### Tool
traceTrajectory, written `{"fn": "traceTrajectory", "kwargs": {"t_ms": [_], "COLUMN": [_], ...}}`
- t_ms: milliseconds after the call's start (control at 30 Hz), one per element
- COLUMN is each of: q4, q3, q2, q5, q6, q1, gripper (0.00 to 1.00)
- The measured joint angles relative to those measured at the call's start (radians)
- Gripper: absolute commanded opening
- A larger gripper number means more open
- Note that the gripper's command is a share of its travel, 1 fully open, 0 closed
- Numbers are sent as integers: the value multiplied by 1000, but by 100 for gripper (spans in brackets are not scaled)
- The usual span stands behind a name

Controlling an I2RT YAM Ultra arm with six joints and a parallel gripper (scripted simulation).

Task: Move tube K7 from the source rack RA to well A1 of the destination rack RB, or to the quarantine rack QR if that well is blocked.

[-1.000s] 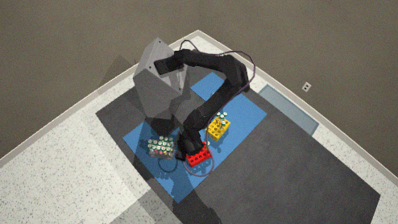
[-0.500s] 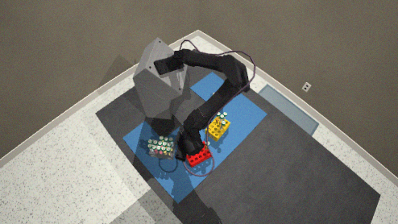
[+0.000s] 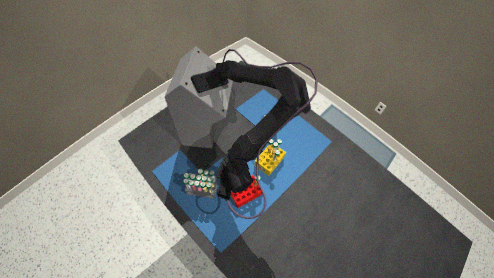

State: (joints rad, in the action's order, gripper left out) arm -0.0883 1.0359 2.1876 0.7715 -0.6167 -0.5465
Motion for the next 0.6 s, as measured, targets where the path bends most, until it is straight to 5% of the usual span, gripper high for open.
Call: {"fn": "traceTrajectory", "kwargs": {"t_ms": [600], "q4": [-154], "q3": [-24], "q2": [-114], "q5": [22], "q6": [101], "q1": [-90], "gripper": [30]}}
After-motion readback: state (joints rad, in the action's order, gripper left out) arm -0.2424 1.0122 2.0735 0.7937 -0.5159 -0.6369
